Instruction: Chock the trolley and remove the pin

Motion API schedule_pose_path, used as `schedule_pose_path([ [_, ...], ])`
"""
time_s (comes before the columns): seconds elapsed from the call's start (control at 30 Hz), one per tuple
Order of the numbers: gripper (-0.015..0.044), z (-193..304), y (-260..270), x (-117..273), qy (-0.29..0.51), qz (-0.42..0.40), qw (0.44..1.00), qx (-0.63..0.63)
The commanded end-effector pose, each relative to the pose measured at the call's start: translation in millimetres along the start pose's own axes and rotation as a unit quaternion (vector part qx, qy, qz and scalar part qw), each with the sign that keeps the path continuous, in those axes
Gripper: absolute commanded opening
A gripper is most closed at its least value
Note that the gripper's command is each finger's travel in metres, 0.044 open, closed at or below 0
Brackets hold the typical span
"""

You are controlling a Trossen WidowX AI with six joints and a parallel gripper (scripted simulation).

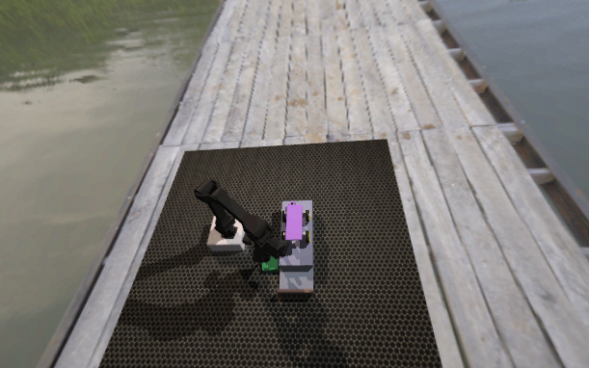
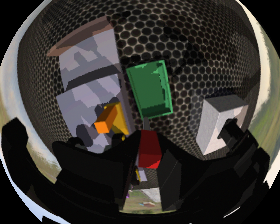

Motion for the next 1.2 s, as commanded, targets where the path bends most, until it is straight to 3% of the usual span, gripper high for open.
schedule_pose_path([
  [0.0, 0.0, 3.7, -1.6, 2.1, -0.013, -0.009, 0.998, -0.053],
  [0.53, 0.0, 15.7, -3.3, 0.7, -0.054, -0.032, 0.954, -0.292],
  [1.17, 0.0, 28.5, -4.9, -0.7, -0.082, -0.081, 0.839, -0.531],
])
Point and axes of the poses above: the point midway between the two fingers, 35 mm back from their tips, its own x axis back along the fingers, its own y axis across the jaws, z = x × y, the point moved 9 cm from there along x, back along the fingers, and after that the axes turned 6 degrees about x, right-handed, at the moved point
